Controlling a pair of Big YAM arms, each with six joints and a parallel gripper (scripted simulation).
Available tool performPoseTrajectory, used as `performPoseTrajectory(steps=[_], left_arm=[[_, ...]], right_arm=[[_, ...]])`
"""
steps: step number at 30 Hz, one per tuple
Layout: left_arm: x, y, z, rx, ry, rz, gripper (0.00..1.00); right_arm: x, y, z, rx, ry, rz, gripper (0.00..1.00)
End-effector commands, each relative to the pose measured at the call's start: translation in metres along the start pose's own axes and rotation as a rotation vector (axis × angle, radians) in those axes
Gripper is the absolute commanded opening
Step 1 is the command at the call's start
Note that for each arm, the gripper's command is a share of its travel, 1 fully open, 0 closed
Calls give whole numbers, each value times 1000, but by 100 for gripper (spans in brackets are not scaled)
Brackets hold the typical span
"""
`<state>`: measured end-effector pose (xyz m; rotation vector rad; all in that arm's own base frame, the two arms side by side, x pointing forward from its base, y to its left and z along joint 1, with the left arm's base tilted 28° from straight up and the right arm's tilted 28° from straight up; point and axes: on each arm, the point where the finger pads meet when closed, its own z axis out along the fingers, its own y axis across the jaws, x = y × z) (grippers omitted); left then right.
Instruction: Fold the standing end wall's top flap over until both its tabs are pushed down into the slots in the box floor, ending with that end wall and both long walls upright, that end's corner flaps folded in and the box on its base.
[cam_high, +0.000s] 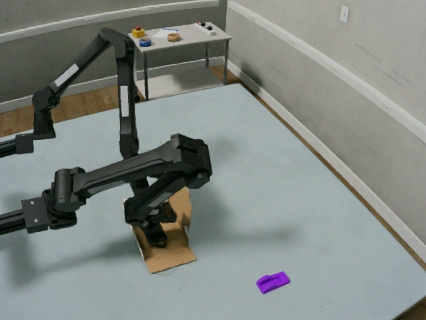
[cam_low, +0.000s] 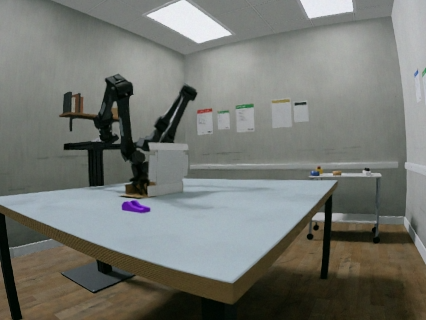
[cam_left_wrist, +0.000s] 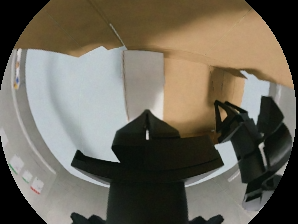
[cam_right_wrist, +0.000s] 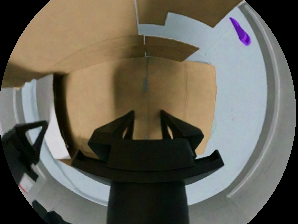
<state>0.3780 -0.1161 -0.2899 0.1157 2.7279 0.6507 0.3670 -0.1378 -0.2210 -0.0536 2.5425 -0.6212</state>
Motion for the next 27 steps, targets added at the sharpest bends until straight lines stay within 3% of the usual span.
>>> performPoseTrajectory(steps=[1,9,27], left_arm=[[-6,-2,9,1,-7,-10,0],[0,15,38,1,-7,-10,0],[0,15,38,1,-7,-10,0]], right_arm=[[19,-3,18,6,52,10,43],[19,-3,18,6,52,10,43],[19,-3,18,6,52,10,43]])
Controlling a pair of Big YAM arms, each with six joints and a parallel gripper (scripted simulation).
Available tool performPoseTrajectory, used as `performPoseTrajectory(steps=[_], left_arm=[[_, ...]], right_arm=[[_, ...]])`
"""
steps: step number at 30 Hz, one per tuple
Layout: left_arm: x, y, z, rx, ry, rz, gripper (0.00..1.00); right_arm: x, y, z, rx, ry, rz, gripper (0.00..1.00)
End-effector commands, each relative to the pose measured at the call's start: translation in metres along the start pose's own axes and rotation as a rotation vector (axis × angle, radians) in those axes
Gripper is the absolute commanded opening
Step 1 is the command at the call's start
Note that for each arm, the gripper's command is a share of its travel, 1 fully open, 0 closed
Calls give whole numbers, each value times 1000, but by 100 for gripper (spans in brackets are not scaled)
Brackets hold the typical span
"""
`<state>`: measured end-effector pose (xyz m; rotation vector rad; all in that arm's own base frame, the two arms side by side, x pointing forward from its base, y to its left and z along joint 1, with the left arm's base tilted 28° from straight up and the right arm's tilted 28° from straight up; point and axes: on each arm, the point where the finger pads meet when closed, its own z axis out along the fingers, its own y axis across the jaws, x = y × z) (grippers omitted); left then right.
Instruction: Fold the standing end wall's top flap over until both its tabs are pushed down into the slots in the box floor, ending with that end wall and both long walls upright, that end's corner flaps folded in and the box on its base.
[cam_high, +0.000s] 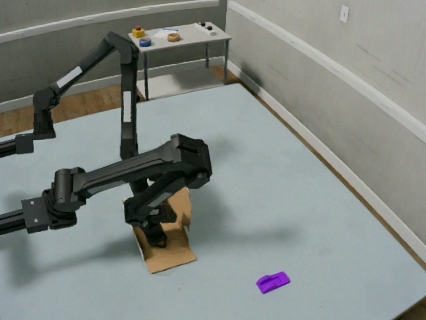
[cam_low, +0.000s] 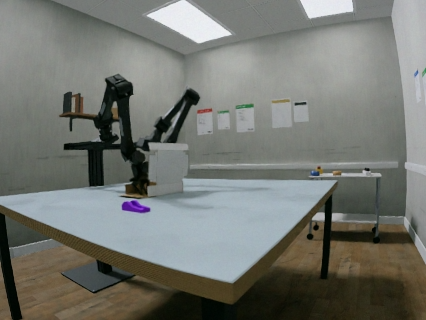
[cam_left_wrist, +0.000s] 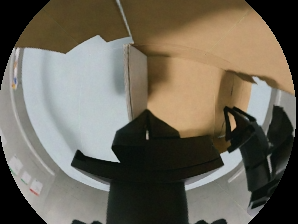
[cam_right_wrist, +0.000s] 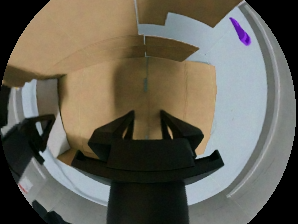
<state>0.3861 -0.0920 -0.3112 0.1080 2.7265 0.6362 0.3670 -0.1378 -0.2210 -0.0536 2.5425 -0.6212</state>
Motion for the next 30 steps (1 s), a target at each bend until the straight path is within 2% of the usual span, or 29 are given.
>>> performPoseTrajectory(steps=[1,30], left_arm=[[-2,3,7,-8,-3,-2,0],[-2,-9,7,-8,-4,-2,0]], right_arm=[[19,-3,18,6,52,10,43],[19,-3,18,6,52,10,43]])
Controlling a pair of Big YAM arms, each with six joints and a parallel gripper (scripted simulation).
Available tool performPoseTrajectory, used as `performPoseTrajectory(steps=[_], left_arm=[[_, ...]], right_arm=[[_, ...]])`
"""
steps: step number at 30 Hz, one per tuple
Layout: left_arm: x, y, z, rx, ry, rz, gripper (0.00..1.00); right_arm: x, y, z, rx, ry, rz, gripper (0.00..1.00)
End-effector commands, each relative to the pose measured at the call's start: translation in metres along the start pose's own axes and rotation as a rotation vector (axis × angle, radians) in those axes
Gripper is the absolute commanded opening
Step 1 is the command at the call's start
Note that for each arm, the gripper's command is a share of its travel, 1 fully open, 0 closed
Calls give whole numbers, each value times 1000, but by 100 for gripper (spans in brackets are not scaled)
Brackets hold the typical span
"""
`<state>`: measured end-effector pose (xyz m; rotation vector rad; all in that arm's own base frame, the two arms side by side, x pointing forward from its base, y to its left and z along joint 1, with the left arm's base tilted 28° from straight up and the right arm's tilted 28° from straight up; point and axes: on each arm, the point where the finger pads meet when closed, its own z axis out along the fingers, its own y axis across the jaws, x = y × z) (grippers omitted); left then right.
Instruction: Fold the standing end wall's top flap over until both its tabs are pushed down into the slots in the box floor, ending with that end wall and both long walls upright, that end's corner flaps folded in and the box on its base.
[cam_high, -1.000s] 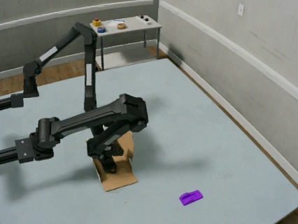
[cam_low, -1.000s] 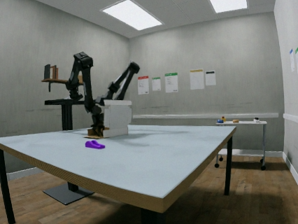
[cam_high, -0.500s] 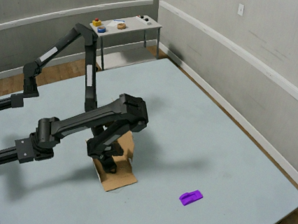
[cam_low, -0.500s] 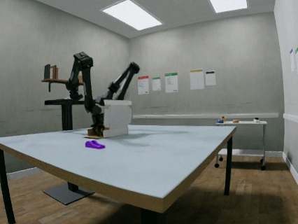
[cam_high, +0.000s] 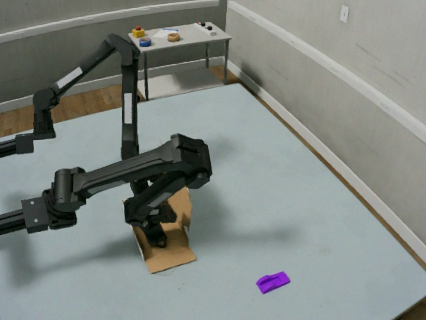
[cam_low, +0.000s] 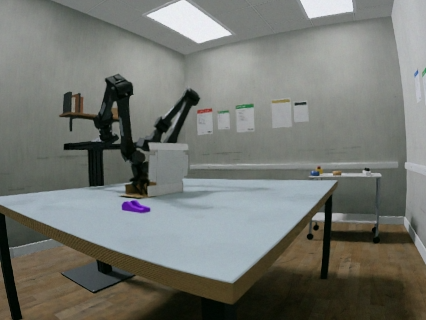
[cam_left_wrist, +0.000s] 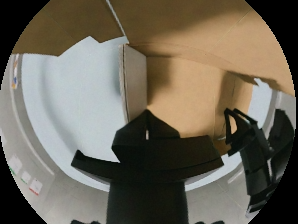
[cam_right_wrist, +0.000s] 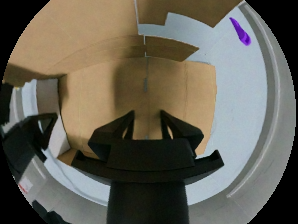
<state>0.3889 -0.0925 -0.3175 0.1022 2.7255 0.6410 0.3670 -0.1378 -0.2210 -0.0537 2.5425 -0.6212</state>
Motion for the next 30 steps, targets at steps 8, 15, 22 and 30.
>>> performPoseTrajectory(steps=[8,15,22,30], left_arm=[[-19,-6,-84,-2,-5,0,0],[-19,-6,-84,-2,-5,0,0],[-19,-6,-84,-2,-5,0,0],[-20,26,-79,-5,-12,-28,19]], right_arm=[[19,-3,18,6,52,10,43],[19,-3,18,6,52,10,43],[19,-3,18,6,52,10,43],[19,-3,18,6,52,10,43]])
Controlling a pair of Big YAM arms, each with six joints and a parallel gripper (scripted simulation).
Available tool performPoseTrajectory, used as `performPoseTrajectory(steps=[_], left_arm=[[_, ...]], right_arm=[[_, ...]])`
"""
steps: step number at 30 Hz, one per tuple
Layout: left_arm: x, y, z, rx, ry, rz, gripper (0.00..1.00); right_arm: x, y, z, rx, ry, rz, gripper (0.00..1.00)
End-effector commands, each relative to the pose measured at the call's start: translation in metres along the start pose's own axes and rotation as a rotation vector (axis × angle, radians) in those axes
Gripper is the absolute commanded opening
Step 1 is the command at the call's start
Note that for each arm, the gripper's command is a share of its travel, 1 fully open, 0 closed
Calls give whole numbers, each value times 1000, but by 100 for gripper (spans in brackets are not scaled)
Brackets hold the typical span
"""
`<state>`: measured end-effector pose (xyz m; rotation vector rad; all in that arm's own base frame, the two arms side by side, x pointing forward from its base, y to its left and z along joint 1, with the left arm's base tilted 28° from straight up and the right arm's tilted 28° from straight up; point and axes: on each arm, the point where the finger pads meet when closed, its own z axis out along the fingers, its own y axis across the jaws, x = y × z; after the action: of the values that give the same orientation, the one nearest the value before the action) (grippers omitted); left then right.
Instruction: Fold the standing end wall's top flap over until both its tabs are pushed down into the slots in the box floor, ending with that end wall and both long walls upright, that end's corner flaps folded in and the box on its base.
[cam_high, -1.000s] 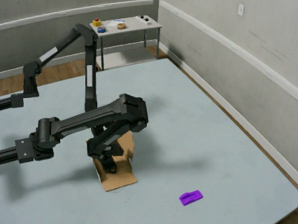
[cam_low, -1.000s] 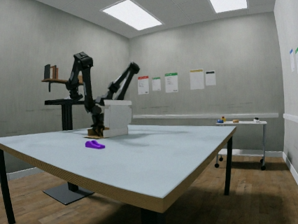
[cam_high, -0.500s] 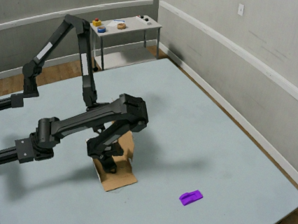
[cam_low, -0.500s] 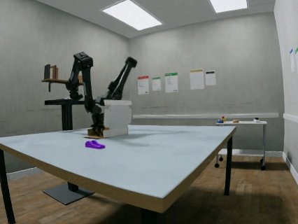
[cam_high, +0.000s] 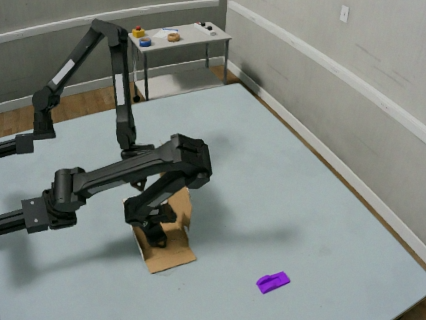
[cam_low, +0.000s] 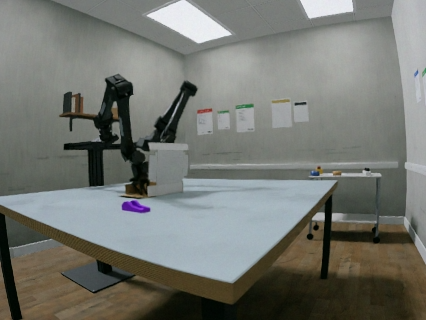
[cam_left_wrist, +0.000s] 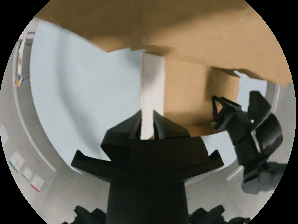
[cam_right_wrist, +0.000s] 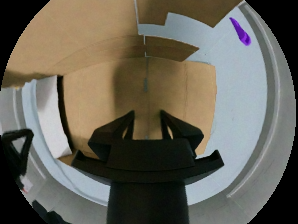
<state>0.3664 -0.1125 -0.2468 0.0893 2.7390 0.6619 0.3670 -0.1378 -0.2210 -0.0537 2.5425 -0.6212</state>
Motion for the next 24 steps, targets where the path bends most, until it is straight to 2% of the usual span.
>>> performPoseTrajectory(steps=[1,11,24], left_arm=[[-16,12,-3,8,-30,-26,19],[0,5,61,6,-23,-12,19],[0,5,63,6,-23,-12,19]], right_arm=[[19,-3,18,6,52,10,43],[19,-3,18,6,52,10,43],[19,-3,18,6,52,10,43]])
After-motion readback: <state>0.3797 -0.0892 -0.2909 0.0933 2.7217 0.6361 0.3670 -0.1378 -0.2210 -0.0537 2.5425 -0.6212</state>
